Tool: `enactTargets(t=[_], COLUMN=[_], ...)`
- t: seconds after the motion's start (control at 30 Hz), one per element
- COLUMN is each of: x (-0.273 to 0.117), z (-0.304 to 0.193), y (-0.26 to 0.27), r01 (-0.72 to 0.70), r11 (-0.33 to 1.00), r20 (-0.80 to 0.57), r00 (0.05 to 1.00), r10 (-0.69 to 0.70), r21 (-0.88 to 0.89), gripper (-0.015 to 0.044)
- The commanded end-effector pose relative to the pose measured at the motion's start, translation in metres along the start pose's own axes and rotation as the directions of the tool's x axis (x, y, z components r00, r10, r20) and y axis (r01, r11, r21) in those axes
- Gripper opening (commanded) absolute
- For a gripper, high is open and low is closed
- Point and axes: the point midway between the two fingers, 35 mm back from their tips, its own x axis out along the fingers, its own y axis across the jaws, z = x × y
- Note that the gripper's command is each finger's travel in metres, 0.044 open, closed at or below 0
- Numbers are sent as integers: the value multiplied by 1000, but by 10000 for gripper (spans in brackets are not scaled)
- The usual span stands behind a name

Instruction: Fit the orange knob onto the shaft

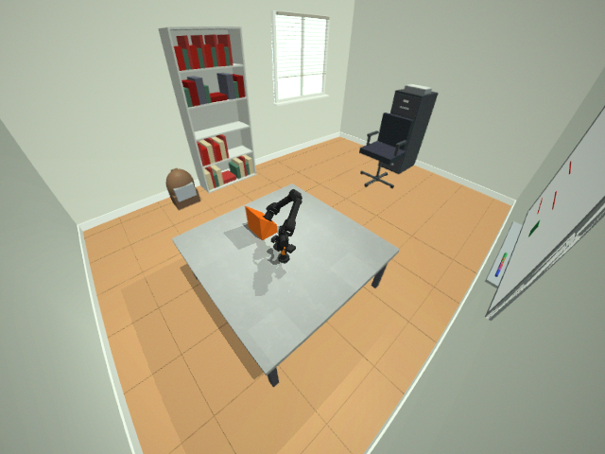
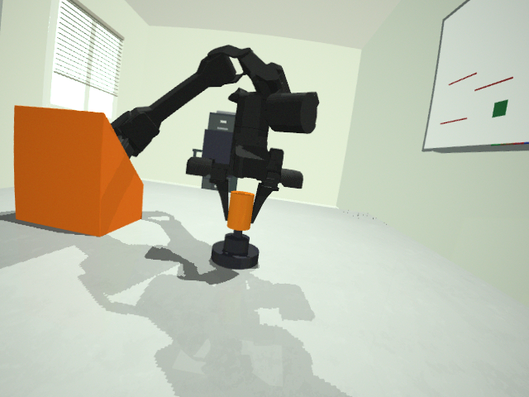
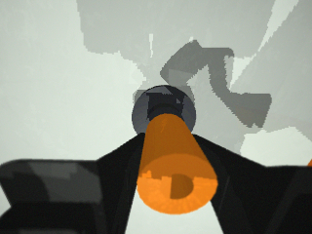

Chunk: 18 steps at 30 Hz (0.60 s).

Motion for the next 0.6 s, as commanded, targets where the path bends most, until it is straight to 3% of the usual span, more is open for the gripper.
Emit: enactTargets(t=[0.0, 0.4, 0.57], x=[0, -4, -3], z=[0, 0, 1], y=[1, 1, 1], r01=[-1, -1, -1], r11=[1000, 1000, 985], r20=[0, 0, 0], r00=[1000, 1000, 1000], r10=[1, 1, 1], r21=[6, 14, 173], gripper=[0, 0, 0])
